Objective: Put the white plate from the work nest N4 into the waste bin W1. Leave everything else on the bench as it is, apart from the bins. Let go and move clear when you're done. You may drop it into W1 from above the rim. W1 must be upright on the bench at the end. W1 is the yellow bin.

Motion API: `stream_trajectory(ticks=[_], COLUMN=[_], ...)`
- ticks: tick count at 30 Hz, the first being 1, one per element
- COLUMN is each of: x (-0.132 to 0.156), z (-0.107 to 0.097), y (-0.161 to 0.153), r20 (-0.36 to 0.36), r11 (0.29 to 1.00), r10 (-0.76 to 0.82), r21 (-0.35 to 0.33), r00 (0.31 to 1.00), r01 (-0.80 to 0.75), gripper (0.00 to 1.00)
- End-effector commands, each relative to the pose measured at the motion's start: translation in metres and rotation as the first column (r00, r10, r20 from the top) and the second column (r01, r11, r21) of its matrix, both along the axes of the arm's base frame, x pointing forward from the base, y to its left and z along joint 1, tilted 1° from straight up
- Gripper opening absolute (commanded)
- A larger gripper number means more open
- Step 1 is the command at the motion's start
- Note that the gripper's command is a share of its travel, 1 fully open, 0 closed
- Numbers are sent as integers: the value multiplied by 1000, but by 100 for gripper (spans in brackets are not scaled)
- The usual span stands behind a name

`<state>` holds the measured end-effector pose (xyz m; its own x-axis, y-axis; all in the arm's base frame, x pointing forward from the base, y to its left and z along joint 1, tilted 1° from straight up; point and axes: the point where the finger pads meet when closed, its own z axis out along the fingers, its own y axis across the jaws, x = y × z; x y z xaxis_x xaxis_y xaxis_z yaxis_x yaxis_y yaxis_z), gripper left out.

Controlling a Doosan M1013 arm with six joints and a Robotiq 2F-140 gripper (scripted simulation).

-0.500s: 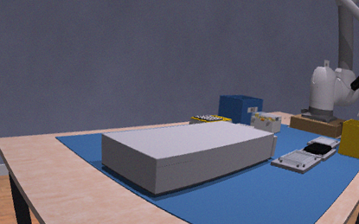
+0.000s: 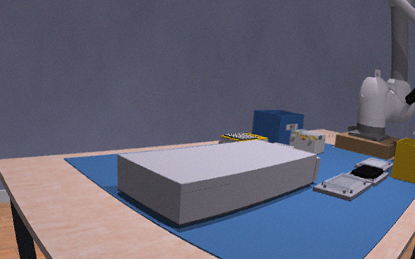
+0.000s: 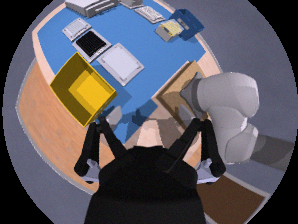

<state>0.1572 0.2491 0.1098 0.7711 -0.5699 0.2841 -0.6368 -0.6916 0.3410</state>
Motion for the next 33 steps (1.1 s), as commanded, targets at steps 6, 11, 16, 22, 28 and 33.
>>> stream_trajectory(ticks=[6,11,16,22,28,33], x=[20,42,56,75,100,117], z=[3,7,10,14,20,23], y=[-1,-3,-5,-10,-17,-24], r20=[-67,-95,-120,-157,-170,-179], r11=[998,995,991,979,970,960], r10=[47,72,99,157,187,218], r21=[45,71,99,157,186,216], r00=[997,993,988,975,967,959], r01=[-44,-66,-88,-132,-155,-178], gripper=[10,10,10,10,10,10])
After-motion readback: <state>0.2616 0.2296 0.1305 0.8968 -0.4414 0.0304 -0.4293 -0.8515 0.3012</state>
